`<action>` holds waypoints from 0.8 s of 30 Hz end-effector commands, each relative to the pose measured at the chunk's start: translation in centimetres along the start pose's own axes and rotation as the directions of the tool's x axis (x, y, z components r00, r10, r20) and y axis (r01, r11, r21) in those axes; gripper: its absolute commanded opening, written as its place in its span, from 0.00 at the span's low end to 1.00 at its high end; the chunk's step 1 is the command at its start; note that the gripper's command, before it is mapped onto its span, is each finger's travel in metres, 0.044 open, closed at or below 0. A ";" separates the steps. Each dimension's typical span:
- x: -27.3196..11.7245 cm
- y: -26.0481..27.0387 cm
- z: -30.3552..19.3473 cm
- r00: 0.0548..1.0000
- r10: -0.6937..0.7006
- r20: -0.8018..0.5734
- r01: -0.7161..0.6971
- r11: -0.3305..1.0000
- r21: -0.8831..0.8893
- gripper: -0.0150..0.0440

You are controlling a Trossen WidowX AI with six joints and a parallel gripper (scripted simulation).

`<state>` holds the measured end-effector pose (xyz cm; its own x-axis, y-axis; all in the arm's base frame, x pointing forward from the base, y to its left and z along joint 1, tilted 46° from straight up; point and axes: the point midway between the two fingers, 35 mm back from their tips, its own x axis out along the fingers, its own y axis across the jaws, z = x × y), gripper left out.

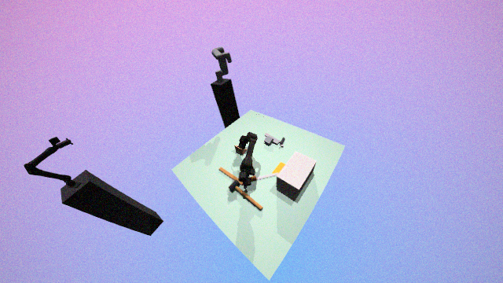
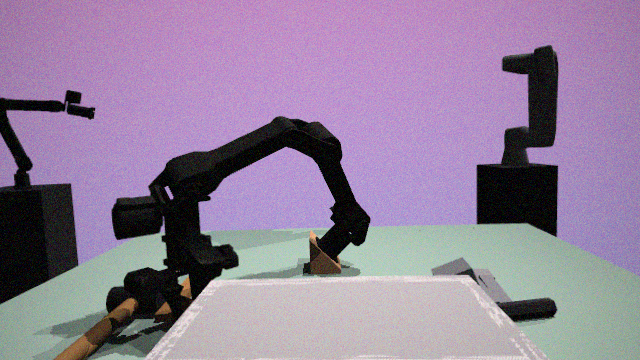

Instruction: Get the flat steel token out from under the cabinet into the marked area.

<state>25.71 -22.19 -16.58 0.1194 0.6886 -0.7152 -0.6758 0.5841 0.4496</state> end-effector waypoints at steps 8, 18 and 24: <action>0.0 0.0 -0.4 1.000 0.000 0.000 0.000 1.000 0.001 0.52; -1.3 -0.2 -0.4 1.000 -0.001 0.000 0.001 1.000 0.002 0.97; -6.1 -0.4 -0.5 1.000 -0.005 0.001 0.005 1.000 0.002 1.00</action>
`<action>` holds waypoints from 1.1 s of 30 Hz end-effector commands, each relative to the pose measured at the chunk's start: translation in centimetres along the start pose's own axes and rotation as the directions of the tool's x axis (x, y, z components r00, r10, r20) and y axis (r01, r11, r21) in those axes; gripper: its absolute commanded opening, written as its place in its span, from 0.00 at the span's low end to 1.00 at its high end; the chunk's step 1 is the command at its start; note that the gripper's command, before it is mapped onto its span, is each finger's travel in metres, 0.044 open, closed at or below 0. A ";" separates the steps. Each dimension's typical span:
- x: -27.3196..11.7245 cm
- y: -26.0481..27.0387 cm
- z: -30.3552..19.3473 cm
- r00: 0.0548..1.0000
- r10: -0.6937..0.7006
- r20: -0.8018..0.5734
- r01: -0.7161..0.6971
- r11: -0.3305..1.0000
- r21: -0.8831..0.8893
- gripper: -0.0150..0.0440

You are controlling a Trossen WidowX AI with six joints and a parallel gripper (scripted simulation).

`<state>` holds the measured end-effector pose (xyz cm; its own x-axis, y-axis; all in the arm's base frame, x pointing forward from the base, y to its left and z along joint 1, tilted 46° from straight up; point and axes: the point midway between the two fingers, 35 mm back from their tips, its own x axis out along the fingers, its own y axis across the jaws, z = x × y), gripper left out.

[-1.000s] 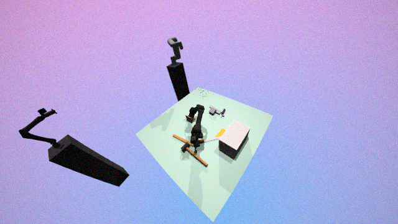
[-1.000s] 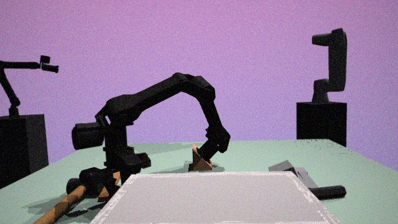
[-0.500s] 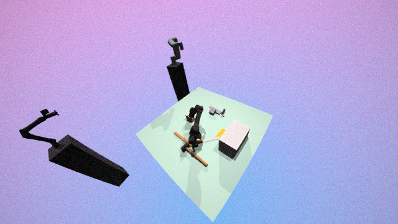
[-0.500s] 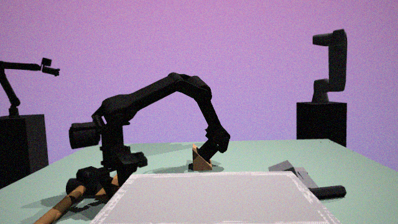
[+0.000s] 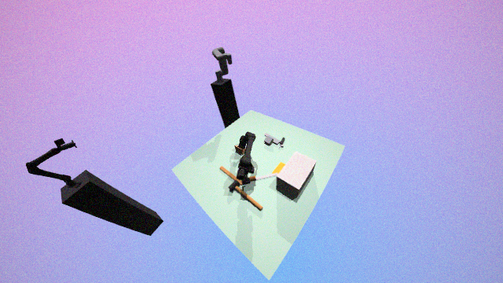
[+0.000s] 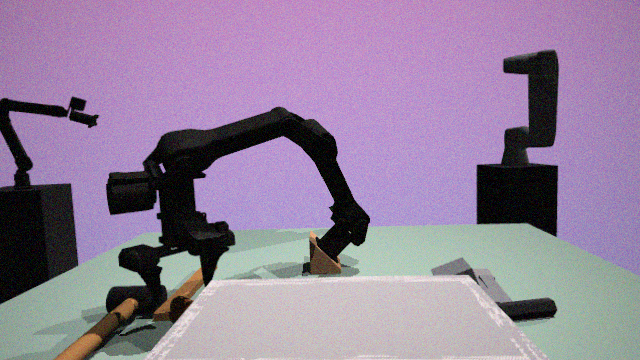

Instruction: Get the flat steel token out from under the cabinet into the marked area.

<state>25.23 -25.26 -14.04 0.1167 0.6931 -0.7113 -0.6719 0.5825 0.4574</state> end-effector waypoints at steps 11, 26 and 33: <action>-4.3 0.1 -0.3 1.000 -0.011 0.004 0.011 1.000 0.004 1.00; -4.3 0.1 -0.3 1.000 -0.011 0.004 0.011 1.000 0.004 1.00; -4.3 0.1 -0.3 1.000 -0.011 0.004 0.011 1.000 0.004 1.00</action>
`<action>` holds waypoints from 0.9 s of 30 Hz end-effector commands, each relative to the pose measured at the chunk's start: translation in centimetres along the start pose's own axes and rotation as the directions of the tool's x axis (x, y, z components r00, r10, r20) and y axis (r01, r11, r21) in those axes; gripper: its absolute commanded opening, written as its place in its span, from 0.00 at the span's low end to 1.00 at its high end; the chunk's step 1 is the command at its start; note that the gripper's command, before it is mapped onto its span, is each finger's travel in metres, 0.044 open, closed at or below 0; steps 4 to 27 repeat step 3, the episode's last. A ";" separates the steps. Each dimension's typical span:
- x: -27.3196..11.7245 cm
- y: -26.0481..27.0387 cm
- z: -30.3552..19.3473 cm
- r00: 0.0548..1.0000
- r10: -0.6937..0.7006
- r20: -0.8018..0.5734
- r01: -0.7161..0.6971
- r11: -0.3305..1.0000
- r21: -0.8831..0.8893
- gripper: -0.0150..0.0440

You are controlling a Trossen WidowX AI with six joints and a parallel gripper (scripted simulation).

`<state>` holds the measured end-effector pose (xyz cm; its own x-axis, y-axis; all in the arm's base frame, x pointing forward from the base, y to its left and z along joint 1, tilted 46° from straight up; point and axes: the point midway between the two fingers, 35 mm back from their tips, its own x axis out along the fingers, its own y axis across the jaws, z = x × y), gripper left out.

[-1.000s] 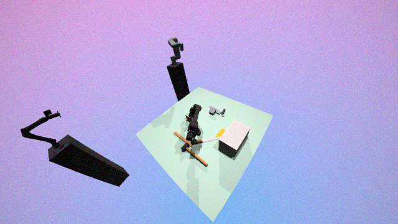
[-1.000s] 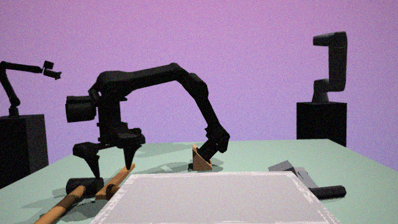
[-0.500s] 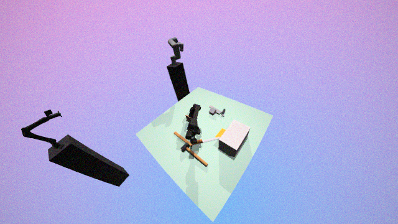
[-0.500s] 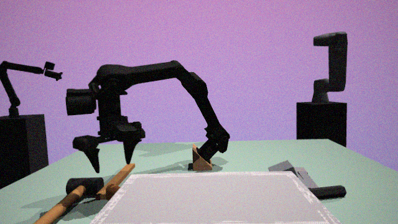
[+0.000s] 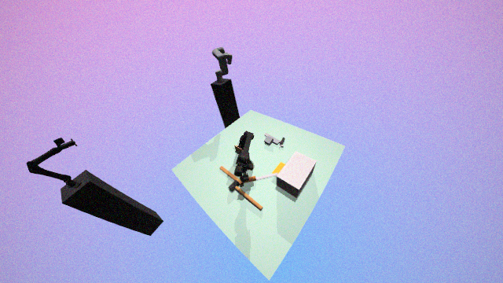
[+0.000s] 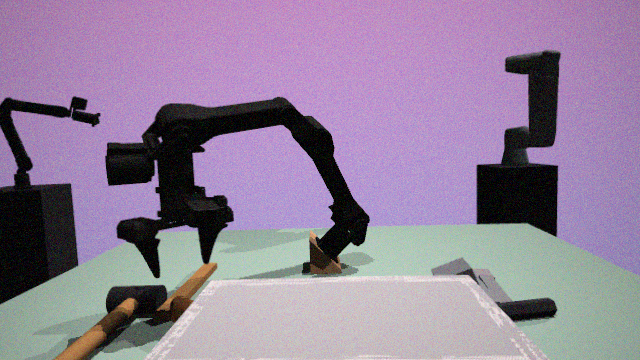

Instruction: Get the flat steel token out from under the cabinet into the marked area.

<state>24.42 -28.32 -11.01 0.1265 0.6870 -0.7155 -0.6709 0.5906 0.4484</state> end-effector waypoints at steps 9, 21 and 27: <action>0.1 0.0 0.0 1.000 0.001 0.002 -0.001 1.000 0.005 1.00; 0.1 0.0 0.0 1.000 0.001 0.002 -0.001 1.000 0.005 1.00; 0.1 0.0 0.0 1.000 0.001 0.002 -0.001 1.000 0.005 1.00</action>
